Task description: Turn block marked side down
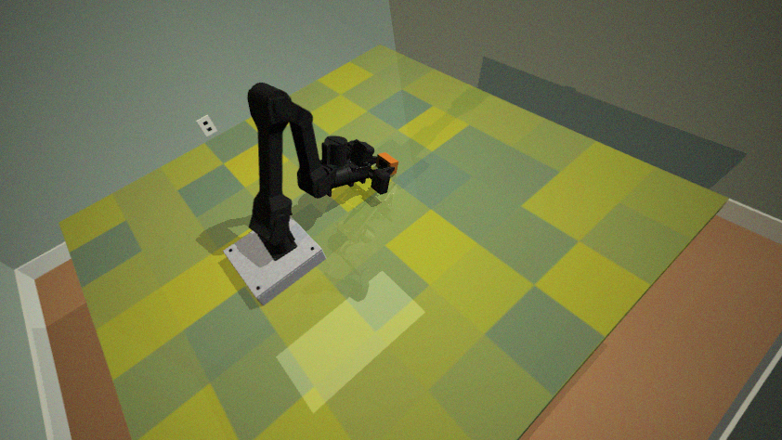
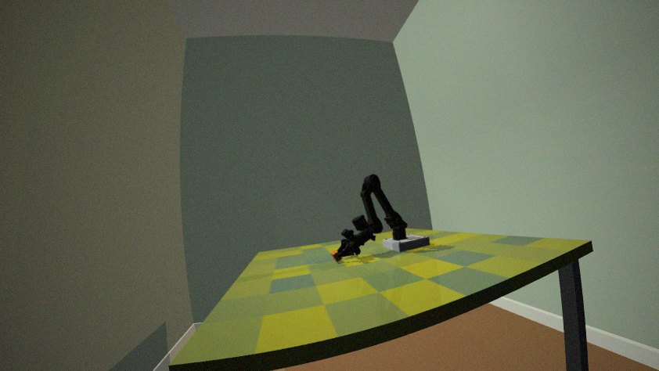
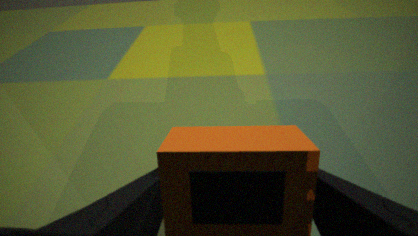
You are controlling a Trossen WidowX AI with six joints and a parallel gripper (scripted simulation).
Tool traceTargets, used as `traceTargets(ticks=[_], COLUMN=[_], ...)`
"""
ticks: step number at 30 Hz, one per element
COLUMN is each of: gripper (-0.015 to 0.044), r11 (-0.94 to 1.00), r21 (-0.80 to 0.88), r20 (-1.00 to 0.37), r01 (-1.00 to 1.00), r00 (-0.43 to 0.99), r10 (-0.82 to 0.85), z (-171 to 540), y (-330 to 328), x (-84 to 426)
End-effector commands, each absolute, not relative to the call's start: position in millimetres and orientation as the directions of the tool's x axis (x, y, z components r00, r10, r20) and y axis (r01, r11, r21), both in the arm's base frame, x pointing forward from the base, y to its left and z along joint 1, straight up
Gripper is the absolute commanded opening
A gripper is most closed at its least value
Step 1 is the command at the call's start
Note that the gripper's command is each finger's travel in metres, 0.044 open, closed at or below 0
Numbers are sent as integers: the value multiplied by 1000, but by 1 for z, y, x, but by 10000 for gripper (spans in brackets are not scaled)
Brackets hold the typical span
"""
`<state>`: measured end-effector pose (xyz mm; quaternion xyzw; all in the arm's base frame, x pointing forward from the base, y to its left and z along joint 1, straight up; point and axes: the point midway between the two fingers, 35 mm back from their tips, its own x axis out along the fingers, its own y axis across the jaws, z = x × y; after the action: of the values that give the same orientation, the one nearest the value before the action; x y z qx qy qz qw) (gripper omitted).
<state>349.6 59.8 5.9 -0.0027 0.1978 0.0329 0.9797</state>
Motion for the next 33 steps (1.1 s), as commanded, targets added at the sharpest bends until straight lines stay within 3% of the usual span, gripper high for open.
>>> traceTargets(ticks=[1, 12, 33], gripper=[158, 440, 440], r11=[998, 998, 998], r21=[1, 1, 1], r20=[-384, -384, -384], r01=[-63, -63, -63], r00=[921, 921, 921], r10=[59, 59, 59], z=[7, 7, 7], y=[59, 59, 59], x=[350, 350, 350])
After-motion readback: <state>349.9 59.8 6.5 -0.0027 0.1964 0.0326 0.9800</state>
